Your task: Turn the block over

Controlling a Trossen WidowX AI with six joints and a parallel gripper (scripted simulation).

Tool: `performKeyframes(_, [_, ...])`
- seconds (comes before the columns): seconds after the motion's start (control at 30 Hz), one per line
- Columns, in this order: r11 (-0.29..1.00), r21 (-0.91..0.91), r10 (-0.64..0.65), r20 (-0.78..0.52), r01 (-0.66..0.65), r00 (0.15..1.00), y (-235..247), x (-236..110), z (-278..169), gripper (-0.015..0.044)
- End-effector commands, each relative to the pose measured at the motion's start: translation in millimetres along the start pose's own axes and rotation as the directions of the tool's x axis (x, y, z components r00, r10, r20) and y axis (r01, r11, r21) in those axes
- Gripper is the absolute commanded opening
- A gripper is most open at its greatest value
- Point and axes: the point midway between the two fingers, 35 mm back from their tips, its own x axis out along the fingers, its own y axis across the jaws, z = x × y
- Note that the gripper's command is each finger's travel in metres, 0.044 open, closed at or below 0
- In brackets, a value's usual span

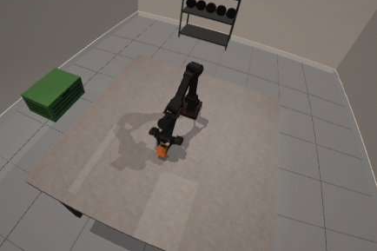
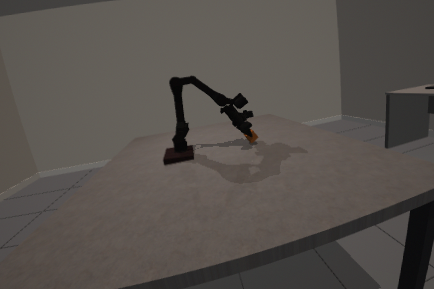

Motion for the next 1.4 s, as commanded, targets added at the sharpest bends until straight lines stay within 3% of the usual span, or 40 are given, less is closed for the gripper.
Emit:
performKeyframes(0.0, [1.0, -0.001, 0.004, 0.05, -0.004, 0.999, -0.1, 6.2, 0.5, 0.0])
performKeyframes(0.47, [1.0, 0.003, 0.005, 0.268, -0.006, 0.963, -1.1, 26.7, -4.8, 0.0])
performKeyframes(0.9, [1.0, -0.006, 0.004, 0.458, -0.001, 0.889, 0.3, 22.2, -15.7, 0.0])
performKeyframes(1.37, [1.0, -0.005, 0.005, 0.501, -0.003, 0.866, 0.8, 17.6, -16.2, 0.0])
